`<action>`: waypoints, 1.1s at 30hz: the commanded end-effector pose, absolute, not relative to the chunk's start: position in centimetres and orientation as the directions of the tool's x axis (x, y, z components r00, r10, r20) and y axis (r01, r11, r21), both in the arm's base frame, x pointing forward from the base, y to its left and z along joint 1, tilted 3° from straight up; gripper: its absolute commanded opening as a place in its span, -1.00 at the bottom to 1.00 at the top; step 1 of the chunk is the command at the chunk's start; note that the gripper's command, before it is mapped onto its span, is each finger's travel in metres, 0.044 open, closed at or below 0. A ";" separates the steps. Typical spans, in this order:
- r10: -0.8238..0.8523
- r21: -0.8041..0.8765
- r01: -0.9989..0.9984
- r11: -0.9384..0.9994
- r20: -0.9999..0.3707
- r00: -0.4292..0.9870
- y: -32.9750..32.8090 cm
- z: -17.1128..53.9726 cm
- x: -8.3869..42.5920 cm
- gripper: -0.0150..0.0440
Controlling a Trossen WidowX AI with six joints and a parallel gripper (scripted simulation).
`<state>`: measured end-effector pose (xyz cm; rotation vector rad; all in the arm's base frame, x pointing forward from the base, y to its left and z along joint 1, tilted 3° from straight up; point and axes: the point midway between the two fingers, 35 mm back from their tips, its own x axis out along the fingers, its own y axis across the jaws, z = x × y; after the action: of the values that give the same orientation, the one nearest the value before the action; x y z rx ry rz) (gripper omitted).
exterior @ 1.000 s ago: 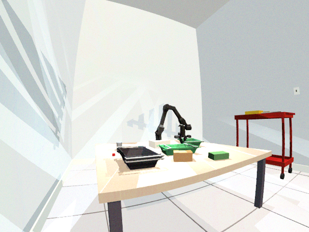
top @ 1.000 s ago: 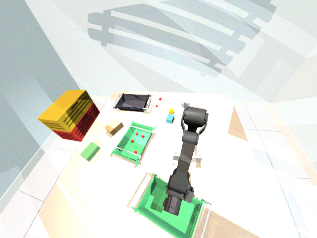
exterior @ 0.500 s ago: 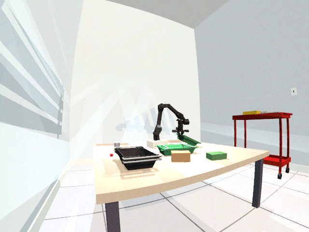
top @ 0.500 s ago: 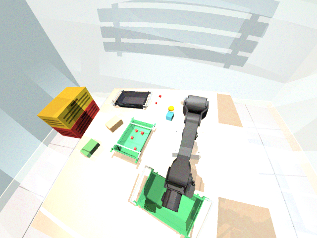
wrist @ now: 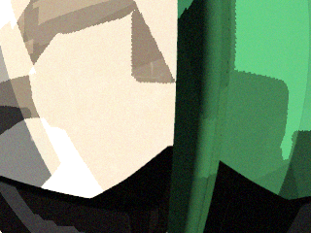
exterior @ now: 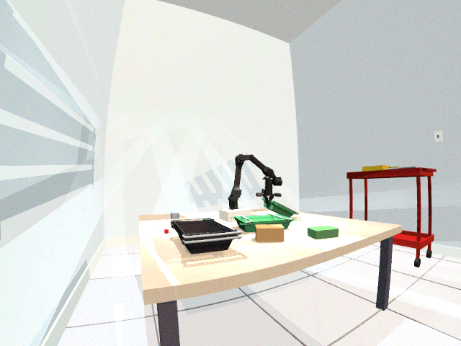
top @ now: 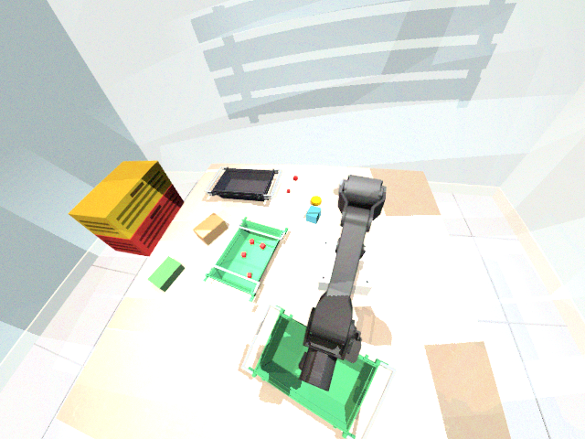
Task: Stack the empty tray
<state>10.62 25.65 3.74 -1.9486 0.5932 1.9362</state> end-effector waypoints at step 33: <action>-0.029 0.023 -0.510 -0.860 -1.000 0.003 31.3 13.8 12.8 -0.49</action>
<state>12.65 30.86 12.96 -1.9489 0.5857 1.9351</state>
